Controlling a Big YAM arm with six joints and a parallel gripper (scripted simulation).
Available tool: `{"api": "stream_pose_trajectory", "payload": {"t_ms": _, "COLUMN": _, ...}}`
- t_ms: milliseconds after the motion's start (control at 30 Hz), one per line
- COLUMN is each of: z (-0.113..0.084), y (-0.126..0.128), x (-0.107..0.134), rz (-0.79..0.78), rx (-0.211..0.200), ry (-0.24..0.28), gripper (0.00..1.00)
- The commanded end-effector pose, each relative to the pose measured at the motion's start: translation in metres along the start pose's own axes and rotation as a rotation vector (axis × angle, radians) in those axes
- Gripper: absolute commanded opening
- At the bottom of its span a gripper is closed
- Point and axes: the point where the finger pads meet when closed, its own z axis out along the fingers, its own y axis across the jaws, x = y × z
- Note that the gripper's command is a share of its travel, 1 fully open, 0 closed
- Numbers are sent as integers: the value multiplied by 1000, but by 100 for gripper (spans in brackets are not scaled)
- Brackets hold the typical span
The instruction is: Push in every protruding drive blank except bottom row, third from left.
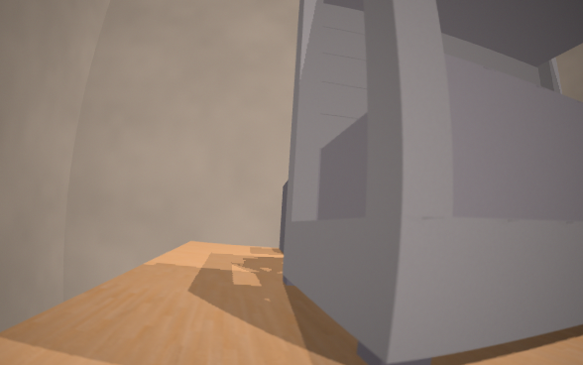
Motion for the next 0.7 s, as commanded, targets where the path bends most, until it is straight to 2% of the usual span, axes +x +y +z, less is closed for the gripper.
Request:
{"api": "stream_pose_trajectory", "payload": {"t_ms": 0, "z": 24, "y": -18, "x": -13, "rz": -44, "rx": 6, "ry": -37, "gripper": 0}}
{"api": "stream_pose_trajectory", "payload": {"t_ms": 267, "z": 26, "y": -18, "x": -13, "rz": -44, "rx": 6, "ry": -37, "gripper": 0}}
{"api": "stream_pose_trajectory", "payload": {"t_ms": 667, "z": 48, "y": -17, "x": -10, "rz": -36, "rx": 2, "ry": -32, "gripper": 0}}
